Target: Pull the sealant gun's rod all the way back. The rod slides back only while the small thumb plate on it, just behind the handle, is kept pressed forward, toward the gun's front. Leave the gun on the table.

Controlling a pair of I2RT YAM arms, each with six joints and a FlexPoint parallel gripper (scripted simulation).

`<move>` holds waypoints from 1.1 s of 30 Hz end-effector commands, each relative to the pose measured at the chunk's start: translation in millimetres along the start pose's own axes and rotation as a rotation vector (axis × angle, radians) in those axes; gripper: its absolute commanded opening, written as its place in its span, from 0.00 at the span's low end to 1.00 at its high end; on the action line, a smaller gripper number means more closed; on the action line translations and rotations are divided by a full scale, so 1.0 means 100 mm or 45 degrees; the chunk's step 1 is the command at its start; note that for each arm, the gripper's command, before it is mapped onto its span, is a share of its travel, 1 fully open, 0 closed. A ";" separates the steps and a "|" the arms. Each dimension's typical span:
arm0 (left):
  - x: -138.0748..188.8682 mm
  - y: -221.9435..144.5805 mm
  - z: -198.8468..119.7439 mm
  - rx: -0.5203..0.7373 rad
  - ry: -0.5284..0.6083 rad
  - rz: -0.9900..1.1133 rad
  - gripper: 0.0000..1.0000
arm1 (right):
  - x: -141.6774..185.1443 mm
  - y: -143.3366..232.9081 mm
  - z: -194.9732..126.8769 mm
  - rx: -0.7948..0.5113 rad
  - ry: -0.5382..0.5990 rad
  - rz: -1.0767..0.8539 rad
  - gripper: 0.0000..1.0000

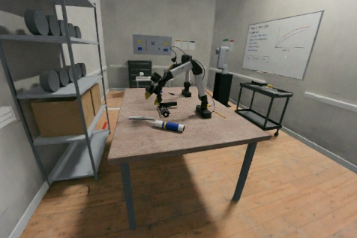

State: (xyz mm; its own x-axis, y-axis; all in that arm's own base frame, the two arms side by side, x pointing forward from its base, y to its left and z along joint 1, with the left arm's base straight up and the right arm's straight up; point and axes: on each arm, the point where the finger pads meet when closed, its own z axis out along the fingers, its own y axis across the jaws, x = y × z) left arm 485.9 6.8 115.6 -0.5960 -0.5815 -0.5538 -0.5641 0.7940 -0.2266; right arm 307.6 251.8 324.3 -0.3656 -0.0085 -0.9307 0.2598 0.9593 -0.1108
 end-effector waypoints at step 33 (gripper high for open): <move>1.25 -0.40 -0.73 0.309 0.209 0.847 1.00 | -0.33 -0.30 0.12 -0.129 -0.118 0.055 1.00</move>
State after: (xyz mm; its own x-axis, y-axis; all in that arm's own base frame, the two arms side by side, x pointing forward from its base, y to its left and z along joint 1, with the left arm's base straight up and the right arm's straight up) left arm 408.7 -92.6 99.1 -0.8556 -0.1144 -0.5048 -0.0831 0.9930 -0.0842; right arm 318.8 223.3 335.3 -0.3373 -0.0122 -0.9413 0.2417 0.9653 -0.0991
